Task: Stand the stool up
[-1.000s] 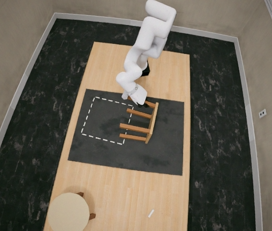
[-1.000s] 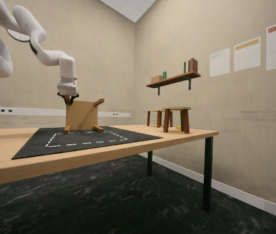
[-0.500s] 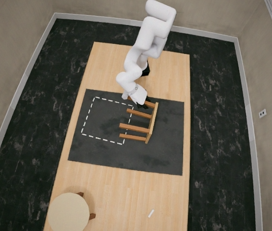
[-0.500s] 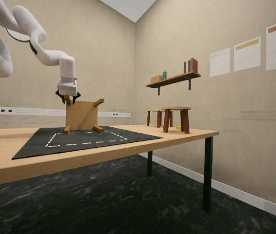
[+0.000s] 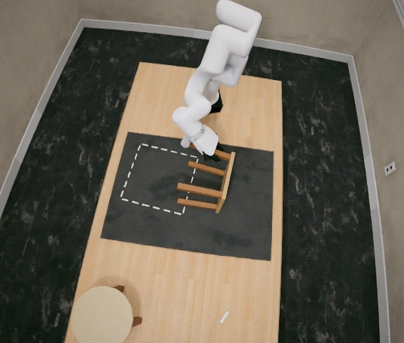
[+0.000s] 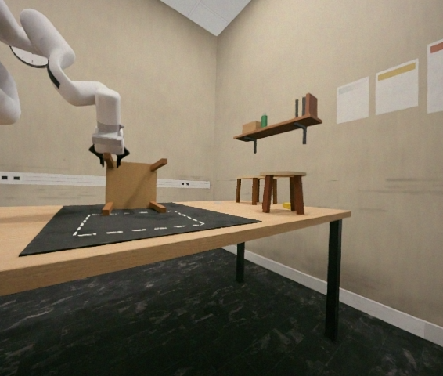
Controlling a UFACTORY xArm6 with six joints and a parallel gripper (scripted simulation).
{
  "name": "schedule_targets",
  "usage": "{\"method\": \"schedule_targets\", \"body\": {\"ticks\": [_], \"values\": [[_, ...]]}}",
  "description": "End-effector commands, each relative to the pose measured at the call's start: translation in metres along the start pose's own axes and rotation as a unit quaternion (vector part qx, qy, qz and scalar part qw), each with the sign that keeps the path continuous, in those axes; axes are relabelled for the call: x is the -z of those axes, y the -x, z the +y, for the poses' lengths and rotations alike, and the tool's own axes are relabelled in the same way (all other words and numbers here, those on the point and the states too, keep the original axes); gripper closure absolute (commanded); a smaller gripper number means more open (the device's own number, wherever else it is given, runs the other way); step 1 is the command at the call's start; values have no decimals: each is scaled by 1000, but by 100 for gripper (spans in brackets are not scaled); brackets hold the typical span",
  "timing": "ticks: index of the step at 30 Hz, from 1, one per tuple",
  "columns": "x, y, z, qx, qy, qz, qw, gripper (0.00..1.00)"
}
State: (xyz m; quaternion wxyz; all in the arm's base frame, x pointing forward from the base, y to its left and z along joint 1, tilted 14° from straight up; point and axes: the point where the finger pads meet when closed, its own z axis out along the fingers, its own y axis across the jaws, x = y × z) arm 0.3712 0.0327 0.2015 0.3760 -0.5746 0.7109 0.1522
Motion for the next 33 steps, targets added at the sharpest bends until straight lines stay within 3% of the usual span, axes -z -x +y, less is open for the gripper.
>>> {"method": "schedule_targets", "body": {"ticks": [1,16,33], "values": [[1,1,-1,1,-1,0,1000,47],[5,1,-1,1,-1,0,1000,47],[55,1,-1,1,-1,0,1000,47]]}}
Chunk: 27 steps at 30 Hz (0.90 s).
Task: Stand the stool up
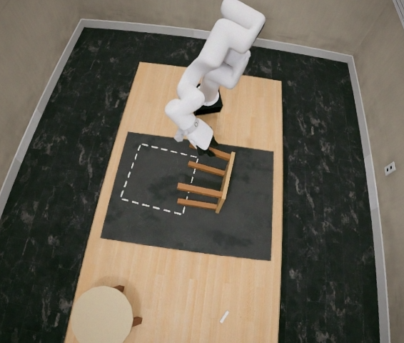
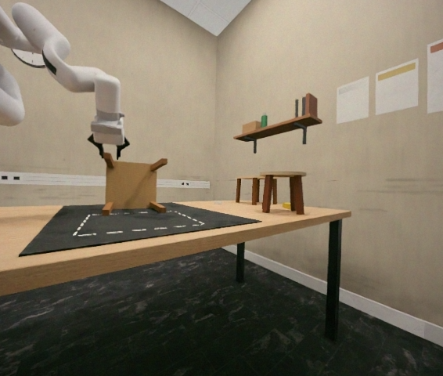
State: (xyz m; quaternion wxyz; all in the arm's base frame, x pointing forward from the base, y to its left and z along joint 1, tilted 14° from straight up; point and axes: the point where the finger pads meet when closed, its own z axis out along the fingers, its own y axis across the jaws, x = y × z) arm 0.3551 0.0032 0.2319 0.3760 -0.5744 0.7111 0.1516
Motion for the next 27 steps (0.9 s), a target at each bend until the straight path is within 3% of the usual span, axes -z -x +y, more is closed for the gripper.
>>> {"method": "schedule_targets", "body": {"ticks": [1,16,27], "values": [[12,1,-1,1,-1,0,1000,47],[22,3,-1,1,-1,0,1000,47],[47,23,-1,1,-1,0,1000,47]]}}
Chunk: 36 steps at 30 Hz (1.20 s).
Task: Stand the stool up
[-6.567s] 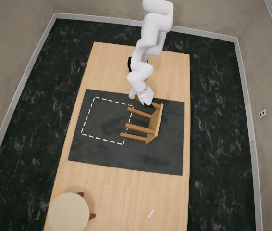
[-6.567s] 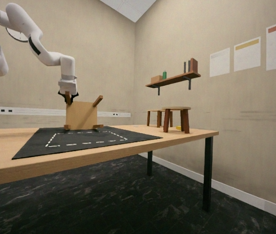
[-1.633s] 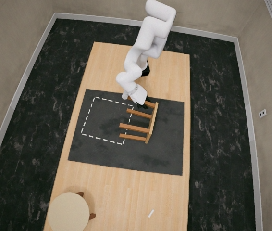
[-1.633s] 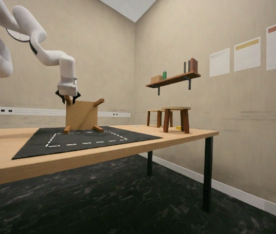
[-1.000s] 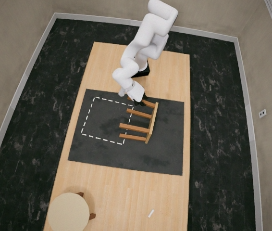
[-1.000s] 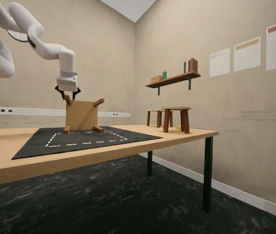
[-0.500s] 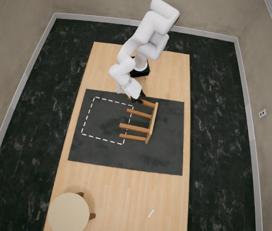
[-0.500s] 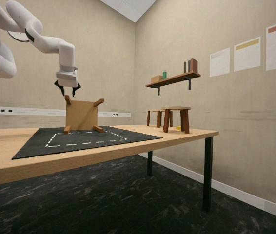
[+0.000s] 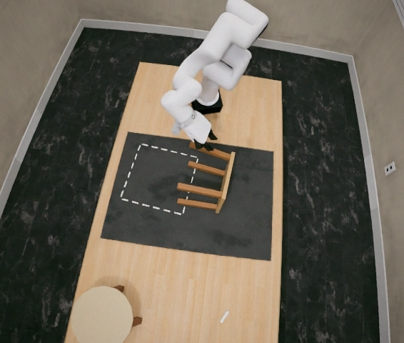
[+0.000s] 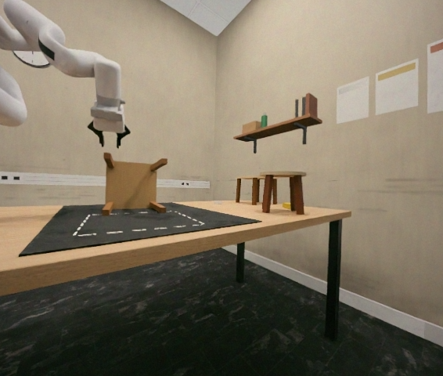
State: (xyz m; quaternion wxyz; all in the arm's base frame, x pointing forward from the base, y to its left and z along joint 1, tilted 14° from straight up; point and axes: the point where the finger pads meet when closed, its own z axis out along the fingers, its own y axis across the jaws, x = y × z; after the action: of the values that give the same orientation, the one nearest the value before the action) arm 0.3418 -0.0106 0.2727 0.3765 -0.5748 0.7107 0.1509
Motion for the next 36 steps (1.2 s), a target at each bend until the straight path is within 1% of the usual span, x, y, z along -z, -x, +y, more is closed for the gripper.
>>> {"method": "schedule_targets", "body": {"ticks": [1,8,13,18,19,25,31,33,36], "values": [[10,8,0,0,0,0,1000,47],[33,27,0,0,0,0,1000,47],[40,32,0,0,0,0,1000,47],[41,33,0,0,0,0,1000,47],[41,33,0,0,0,0,1000,55],[39,32,0,-15,5,6,1000,55],[32,28,-2,-81,23,35,996,55],[32,28,-2,-81,23,35,996,55],[26,25,-4,-135,33,62,988,55]]}}
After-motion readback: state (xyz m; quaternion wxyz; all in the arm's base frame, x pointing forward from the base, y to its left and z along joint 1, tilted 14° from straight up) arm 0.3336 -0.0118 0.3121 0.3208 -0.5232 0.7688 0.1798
